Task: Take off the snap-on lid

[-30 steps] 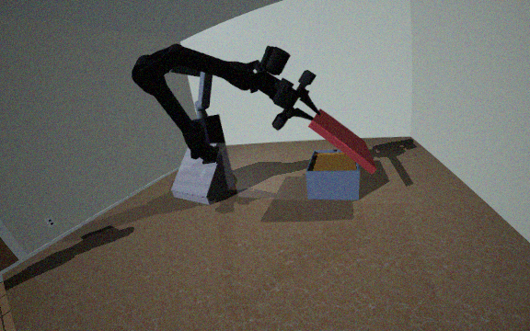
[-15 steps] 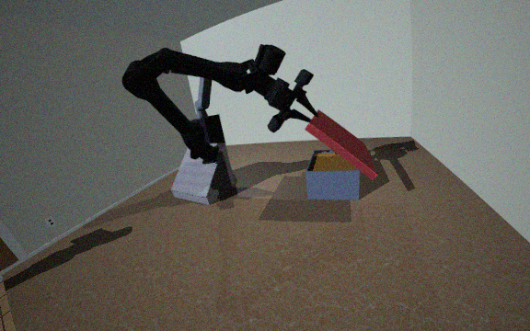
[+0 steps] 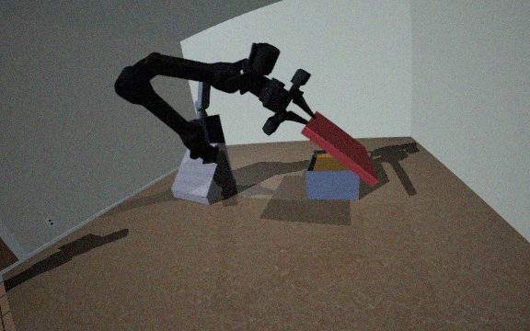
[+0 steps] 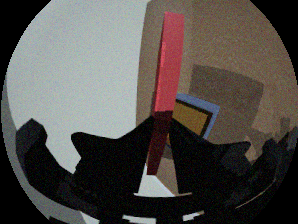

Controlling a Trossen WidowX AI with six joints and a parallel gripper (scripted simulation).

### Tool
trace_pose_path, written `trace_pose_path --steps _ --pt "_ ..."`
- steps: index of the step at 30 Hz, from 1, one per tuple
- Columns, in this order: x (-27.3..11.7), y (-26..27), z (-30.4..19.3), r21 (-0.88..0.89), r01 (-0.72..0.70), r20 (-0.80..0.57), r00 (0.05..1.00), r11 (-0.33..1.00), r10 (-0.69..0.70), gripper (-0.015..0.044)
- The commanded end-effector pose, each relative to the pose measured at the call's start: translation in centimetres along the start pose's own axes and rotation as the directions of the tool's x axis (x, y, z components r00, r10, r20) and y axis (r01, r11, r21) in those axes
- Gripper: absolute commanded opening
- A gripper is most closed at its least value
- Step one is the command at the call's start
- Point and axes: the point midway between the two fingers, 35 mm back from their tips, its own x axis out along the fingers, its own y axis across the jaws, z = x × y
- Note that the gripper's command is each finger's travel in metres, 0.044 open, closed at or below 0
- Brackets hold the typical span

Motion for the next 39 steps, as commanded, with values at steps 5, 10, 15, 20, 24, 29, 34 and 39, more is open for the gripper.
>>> trace_pose_path --steps 5,10,15,20,24,29,34,39 --pt "-0.3 0.1 1.6 -0.002 -0.010 -0.007 1.000 1.000 0.010 0.0000" --pt "-0.4 0.0 2.6 -0.002 -0.010 -0.007 1.000 1.000 0.010 0.0000" --pt "-0.5 0.0 3.6 -0.003 -0.010 -0.007 1.000 1.000 0.010 0.0000" --pt "-0.6 -0.1 4.6 -0.003 -0.010 -0.006 1.000 1.000 0.010 0.0000" --pt "-0.6 -0.2 5.4 -0.003 -0.010 -0.006 1.000 1.000 0.010 0.0000" --pt "-0.7 -0.2 6.4 -0.004 -0.010 -0.006 1.000 1.000 0.010 0.0000" --pt "-0.8 -0.3 7.4 -0.004 -0.010 -0.005 1.000 1.000 0.010 0.0000" --pt "-0.8 -0.4 8.5 -0.004 -0.010 -0.005 1.000 1.000 0.010 0.0000"
